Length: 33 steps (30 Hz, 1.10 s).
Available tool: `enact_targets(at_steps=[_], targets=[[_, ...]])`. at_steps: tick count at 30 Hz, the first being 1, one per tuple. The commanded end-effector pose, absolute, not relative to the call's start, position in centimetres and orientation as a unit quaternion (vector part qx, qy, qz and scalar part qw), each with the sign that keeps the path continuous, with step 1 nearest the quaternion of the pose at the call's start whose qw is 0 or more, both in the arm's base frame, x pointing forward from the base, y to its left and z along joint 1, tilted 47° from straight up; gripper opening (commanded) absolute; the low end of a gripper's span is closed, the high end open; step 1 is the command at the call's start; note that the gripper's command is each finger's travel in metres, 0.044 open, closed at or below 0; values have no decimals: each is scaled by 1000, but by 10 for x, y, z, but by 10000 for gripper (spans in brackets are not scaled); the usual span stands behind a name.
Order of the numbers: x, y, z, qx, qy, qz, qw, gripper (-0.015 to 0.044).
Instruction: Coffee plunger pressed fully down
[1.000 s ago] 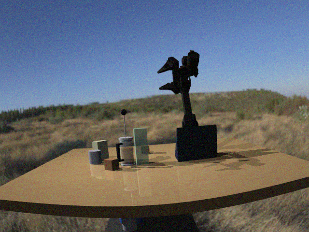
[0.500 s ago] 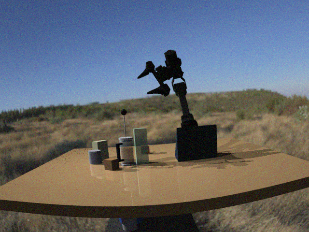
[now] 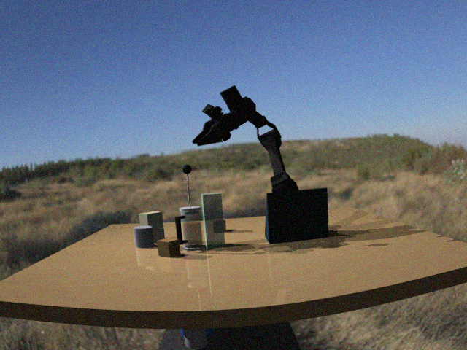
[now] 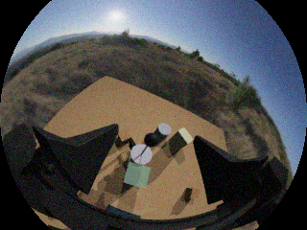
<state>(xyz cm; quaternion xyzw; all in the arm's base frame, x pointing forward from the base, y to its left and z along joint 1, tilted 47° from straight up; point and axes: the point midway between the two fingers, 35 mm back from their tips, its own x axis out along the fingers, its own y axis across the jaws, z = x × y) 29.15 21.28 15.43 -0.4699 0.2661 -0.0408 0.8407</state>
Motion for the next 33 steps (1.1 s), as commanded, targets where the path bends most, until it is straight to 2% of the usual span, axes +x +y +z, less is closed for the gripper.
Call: enact_targets(at_steps=[1, 12, 33], targets=[[298, 174, 130, -389, 271, -77, 877, 440], [295, 165, 120, -390, 272, -75, 877, 440], [322, 154, 106, -389, 272, -75, 877, 440]])
